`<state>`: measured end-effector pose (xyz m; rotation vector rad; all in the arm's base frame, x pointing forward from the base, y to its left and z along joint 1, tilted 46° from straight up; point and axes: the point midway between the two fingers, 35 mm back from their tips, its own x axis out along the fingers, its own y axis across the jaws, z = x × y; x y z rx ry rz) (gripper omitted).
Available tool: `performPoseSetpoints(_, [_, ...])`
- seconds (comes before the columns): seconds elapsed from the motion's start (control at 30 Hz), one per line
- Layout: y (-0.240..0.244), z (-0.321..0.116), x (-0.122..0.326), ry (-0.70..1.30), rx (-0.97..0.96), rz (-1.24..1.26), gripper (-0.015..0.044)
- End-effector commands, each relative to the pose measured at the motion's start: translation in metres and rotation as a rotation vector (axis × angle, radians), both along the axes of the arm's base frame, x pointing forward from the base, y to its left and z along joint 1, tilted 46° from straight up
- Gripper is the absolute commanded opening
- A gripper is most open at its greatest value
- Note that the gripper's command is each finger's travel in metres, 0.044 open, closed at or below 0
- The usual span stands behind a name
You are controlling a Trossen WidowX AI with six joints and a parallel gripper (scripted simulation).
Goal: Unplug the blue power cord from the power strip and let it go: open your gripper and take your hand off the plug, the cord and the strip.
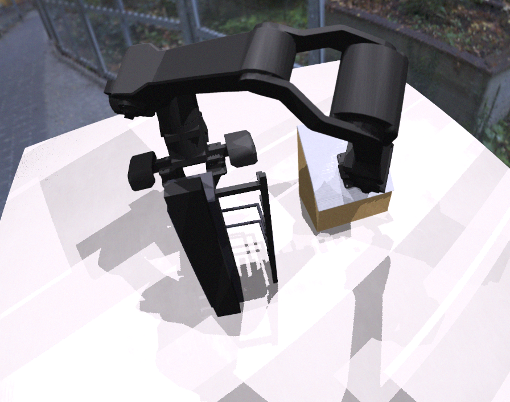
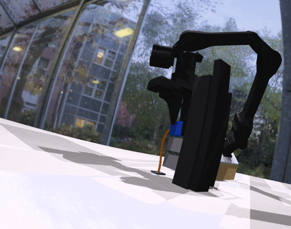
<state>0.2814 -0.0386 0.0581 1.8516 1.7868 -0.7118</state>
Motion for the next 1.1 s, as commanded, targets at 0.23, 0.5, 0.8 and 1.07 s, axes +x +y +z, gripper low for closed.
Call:
performPoseSetpoints(0.23, [-0.041,-0.028,-0.006,0.020,-0.076,-0.019,0.0000])
performPoseSetpoints(0.5, [-0.041,-0.030,-0.008,0.020,-0.072,-0.019,0.0079])
performPoseSetpoints(0.8, [-0.041,-0.030,-0.008,0.020,-0.072,-0.019,0.0315])
performPoseSetpoints(1.07, [-0.084,-0.058,-0.011,0.020,-0.076,-0.020,0.0440])
